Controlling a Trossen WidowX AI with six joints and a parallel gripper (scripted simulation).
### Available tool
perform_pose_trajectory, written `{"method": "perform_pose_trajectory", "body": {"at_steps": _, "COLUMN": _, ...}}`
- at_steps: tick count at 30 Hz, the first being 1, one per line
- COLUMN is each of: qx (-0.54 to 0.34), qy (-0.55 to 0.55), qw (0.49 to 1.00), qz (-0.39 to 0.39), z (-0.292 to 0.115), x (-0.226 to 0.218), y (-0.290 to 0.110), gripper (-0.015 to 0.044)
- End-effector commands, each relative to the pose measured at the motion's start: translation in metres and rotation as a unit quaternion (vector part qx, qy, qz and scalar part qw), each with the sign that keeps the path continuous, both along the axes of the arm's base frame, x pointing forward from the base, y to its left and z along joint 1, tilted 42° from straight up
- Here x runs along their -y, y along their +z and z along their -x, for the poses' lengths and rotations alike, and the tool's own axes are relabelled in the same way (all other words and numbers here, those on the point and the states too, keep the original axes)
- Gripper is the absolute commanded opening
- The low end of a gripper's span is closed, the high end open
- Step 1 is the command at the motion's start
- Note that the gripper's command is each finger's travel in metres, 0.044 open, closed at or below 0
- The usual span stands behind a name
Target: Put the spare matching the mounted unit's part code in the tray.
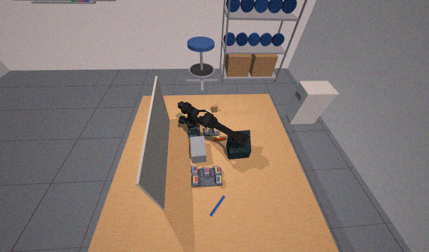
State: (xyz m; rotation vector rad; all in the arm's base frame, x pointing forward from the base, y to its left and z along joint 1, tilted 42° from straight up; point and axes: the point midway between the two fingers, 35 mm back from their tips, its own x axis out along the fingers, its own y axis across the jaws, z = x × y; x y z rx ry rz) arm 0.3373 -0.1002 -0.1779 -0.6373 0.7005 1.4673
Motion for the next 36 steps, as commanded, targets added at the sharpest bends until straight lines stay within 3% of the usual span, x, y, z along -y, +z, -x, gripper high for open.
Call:
{"method": "perform_pose_trajectory", "body": {"at_steps": 1, "qx": -0.002, "qy": -0.003, "qw": 1.000, "qz": -0.002, "z": 0.001, "x": -0.005, "y": -0.004, "gripper": 0.0000}}
{"method": "perform_pose_trajectory", "body": {"at_steps": 29, "qx": -0.002, "qy": -0.002, "qw": 1.000, "qz": -0.004, "z": 0.007, "x": -0.030, "y": -0.028, "gripper": 0.0000}}
{"method": "perform_pose_trajectory", "body": {"at_steps": 36, "qx": 0.000, "qy": 0.001, "qw": 1.000, "qz": -0.003, "z": 0.006, "x": -0.027, "y": -0.026, "gripper": 0.0184}}
